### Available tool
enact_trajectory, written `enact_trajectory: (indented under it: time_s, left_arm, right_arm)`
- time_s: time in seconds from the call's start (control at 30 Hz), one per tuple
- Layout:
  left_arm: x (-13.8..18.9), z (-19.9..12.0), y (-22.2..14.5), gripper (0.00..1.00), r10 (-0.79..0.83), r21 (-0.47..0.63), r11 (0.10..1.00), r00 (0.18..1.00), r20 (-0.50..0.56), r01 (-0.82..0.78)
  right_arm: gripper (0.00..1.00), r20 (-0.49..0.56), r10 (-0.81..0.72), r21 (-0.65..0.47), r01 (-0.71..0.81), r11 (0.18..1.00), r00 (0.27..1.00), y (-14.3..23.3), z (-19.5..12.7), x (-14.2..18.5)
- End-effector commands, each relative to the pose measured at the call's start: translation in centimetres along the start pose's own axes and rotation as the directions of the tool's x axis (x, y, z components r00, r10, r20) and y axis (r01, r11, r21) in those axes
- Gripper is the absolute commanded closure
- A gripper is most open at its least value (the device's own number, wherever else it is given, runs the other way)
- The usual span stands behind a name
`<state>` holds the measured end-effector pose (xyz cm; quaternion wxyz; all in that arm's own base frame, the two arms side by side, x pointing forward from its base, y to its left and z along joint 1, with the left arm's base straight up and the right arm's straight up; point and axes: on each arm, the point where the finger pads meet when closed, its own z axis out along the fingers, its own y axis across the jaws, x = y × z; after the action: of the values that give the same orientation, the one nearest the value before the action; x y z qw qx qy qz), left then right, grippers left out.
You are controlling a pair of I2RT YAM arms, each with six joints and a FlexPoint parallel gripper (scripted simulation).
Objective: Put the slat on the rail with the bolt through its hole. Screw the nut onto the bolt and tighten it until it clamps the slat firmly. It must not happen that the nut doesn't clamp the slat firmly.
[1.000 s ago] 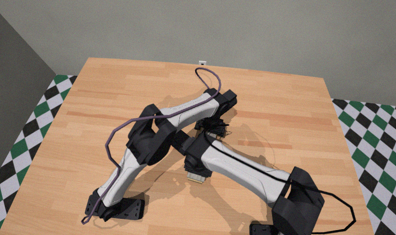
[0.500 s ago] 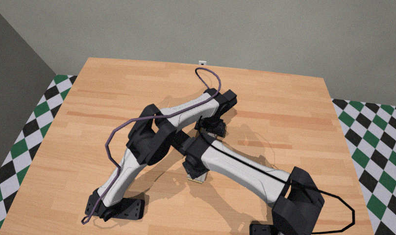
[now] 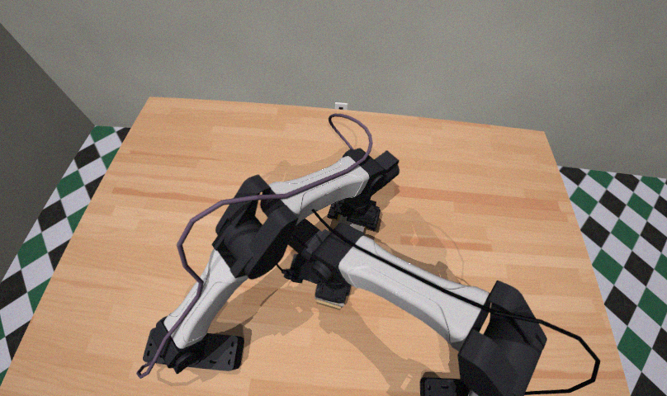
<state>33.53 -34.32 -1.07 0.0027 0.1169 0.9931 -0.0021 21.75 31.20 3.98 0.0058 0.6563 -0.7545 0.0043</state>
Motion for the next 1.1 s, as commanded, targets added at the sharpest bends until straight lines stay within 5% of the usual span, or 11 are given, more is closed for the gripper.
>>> enact_trajectory:
  time_s: [0.0, 0.13, 0.27, 1.07]
  left_arm:
    - [-0.29, -0.66, -0.14, 0.32, 0.0, 0.009, 1.0, 1.0, 0.015, 0.0]
    - [-0.29, -0.66, -0.14, 0.32, 0.0, 0.009, 1.0, 1.0, 0.015, 0.0]
    - [-0.29, -0.66, -0.14, 0.32, 0.0, 0.009, 1.0, 1.0, 0.015, 0.0]
    - [-0.29, -0.66, -0.14, 0.32, 0.0, 0.009, 1.0, 1.0, 0.015, 0.0]
  right_arm:
    - [0.64, 0.037, -0.341, 0.025, 0.34, 0.94, 0.939, -0.14, -2.0, -0.68]
    - [0.64, 0.032, -0.445, 0.027, 0.444, 0.896, 0.895, -0.1, -1.99, -0.59]
    - [0.64, 0.032, -0.681, 0.044, 0.679, 0.733, 0.732, -0.14, -2.04, -0.69]
    - [0.64, 0.032, -0.679, 0.044, 0.678, 0.734, 0.734, -0.14, -2.04, -0.69]
